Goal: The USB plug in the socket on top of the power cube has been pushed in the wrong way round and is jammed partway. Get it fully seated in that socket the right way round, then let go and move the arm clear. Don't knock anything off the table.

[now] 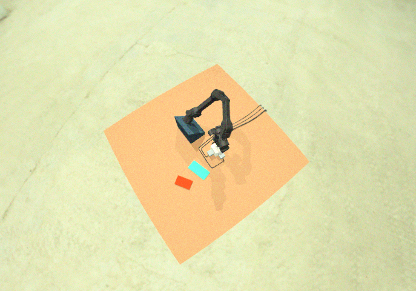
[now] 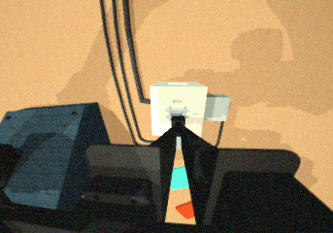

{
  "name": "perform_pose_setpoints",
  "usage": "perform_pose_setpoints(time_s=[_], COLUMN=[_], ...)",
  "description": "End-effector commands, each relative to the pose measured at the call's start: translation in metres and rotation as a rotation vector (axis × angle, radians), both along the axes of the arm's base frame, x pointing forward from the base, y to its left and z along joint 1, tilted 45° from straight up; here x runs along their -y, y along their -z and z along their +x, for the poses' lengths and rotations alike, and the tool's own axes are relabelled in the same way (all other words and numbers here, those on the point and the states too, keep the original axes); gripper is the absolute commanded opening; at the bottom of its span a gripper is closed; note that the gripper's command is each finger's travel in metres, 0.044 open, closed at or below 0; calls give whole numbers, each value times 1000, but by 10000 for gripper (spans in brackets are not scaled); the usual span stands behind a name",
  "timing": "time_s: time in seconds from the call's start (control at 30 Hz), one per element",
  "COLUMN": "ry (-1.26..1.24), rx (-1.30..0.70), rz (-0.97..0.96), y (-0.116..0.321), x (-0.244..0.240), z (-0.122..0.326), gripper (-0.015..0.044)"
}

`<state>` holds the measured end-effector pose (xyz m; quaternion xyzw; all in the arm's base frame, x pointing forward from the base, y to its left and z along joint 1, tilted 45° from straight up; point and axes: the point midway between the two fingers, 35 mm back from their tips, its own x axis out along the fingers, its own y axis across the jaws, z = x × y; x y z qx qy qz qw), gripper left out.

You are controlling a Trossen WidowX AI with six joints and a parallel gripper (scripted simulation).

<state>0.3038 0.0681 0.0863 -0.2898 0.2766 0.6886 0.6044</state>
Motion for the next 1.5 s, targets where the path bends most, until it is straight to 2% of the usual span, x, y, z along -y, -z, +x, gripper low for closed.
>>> perform_pose_setpoints(time_s=[0.0,1.47], ry=[2,5], rx=[-3,-6], rz=[-9,-25], y=[1,6], x=[0,-3], z=[0,-1], gripper=[0,0])
